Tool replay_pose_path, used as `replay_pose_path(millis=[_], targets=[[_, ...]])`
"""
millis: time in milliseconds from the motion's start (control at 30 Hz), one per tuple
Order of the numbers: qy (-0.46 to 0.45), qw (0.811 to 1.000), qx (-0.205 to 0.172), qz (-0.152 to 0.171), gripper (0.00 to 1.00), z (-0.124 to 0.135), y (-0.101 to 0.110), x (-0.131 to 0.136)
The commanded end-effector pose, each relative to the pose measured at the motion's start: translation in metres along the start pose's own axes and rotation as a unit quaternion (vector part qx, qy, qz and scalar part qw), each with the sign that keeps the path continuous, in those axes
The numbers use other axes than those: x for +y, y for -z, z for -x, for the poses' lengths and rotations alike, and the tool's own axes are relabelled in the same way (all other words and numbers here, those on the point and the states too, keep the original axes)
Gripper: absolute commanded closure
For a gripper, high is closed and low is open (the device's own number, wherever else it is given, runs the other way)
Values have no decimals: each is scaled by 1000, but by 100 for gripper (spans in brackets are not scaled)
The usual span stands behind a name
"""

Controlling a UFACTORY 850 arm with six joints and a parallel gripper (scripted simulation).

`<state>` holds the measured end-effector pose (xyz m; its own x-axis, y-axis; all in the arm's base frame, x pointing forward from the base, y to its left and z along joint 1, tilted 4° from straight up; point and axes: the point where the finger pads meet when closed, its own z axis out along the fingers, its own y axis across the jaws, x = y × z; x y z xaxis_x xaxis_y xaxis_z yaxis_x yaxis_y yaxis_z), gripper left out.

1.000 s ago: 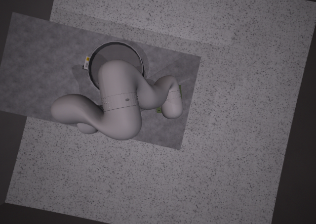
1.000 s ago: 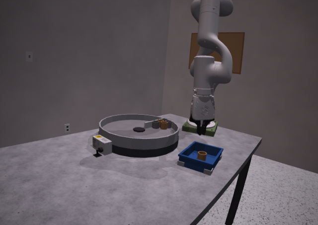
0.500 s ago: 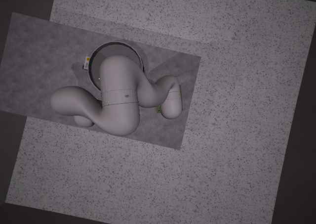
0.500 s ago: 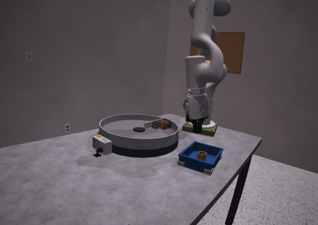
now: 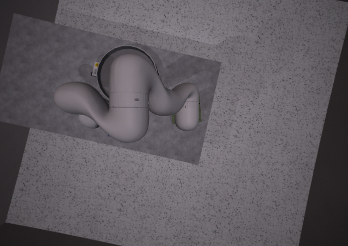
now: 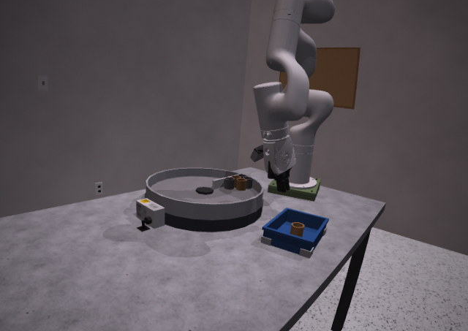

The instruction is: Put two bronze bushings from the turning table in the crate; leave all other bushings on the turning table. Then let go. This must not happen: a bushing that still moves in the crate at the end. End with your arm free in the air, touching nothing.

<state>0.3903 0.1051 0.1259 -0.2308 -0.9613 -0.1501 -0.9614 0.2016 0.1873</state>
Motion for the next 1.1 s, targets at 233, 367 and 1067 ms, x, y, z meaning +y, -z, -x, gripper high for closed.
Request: replay_pose_path(millis=[233, 367, 1067], targets=[[179, 982, -21, 64, 90, -38, 3, 7], [208, 975, -22, 74, 90, -44, 4, 9], [512, 839, -31, 180, 90, -114, 9, 24]])
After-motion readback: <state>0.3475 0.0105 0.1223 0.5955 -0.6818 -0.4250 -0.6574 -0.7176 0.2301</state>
